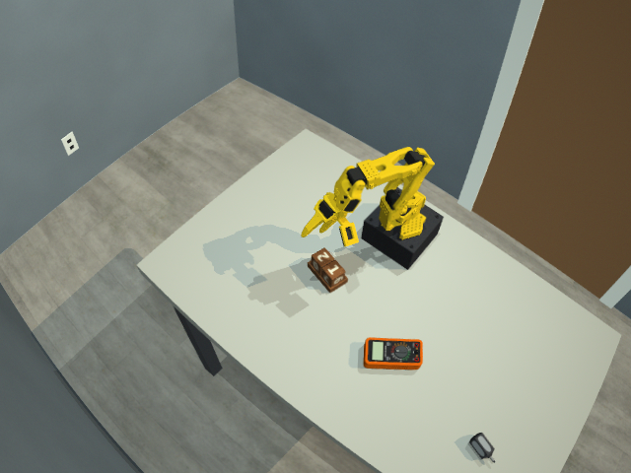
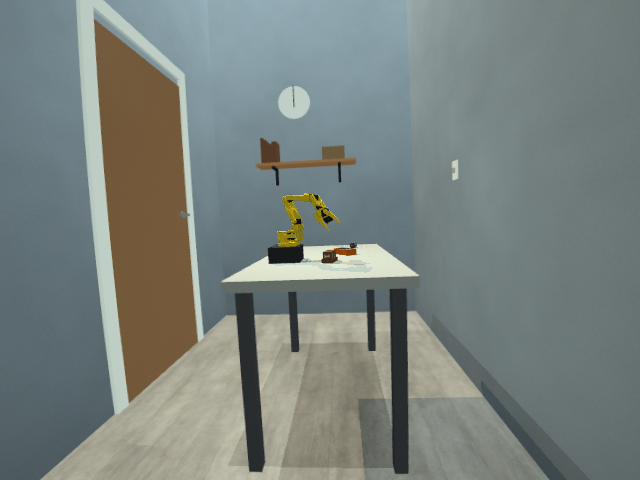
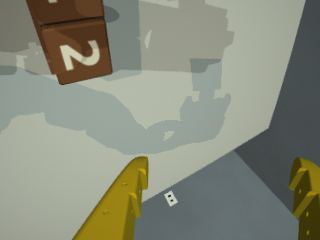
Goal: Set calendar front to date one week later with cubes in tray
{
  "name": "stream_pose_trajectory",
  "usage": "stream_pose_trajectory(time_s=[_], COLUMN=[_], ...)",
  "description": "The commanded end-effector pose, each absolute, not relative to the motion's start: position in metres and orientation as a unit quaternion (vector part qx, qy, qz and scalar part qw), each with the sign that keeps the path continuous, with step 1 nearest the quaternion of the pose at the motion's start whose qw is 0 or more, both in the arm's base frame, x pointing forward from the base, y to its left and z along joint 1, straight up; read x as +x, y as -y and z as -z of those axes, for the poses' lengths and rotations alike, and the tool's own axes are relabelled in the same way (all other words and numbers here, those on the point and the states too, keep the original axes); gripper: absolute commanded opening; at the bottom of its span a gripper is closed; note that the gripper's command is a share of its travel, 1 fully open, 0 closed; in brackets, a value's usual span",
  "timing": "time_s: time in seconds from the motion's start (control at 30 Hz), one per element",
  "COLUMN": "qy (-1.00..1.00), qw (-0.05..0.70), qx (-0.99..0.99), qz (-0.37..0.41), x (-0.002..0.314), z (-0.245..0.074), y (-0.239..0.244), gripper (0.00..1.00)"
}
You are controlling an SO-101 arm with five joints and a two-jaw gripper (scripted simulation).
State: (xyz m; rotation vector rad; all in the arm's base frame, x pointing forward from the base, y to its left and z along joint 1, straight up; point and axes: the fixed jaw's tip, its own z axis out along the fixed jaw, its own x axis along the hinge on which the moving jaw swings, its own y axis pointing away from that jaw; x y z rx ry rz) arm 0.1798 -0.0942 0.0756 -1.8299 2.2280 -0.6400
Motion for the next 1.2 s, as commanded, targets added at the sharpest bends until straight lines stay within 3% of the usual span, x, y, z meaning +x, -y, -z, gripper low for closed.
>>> stream_pose_trajectory(time_s=[0.0, 0.23, 0.83, 1.17], qy=[-0.756, -0.761, -0.779, -0.79], qw=[0.097, 0.085, 0.003, 0.001], qx=[-0.609, -0.613, -0.627, -0.614], qz=[0.22, 0.193, 0.007, 0.003], x=[0.182, 0.179, 0.148, 0.15], z=[-0.077, -0.067, -0.002, 0.003], y=[0.097, 0.096, 0.08, 0.084], gripper=[0.35, 0.35, 0.35, 0.35])
